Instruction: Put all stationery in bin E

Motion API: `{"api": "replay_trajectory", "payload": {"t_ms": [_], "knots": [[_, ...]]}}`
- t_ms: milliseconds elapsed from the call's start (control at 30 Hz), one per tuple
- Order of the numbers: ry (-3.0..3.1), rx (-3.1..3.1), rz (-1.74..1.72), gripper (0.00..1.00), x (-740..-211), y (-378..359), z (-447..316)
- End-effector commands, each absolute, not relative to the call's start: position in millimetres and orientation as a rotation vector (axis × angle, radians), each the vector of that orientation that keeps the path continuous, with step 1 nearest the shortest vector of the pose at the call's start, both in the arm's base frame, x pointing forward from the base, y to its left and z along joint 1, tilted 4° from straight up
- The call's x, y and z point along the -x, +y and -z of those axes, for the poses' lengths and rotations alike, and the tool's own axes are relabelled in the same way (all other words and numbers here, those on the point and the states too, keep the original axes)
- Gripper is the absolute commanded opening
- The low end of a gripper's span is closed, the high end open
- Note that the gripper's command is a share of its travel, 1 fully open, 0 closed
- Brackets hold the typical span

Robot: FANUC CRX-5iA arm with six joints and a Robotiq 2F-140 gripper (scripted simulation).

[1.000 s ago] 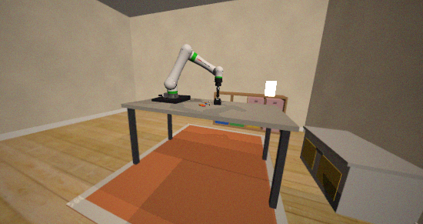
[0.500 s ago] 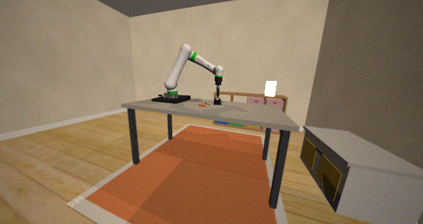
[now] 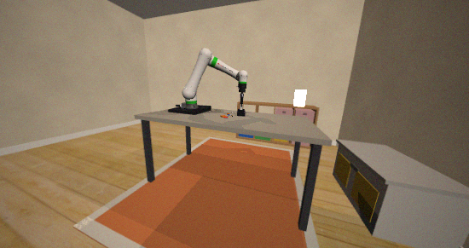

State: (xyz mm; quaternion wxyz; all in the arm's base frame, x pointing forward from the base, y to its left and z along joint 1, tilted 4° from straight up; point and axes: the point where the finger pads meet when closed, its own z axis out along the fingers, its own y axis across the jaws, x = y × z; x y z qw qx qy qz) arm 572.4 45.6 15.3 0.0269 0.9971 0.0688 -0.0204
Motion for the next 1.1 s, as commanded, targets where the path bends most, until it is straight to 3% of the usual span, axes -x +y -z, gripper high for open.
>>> {"api": "replay_trajectory", "payload": {"t_ms": [0,1067], "knots": [[0.212,-3.08,0.063,0.05,-573,46,-30],[0.212,-3.08,0.063,0.05,-569,131,-39]]}}
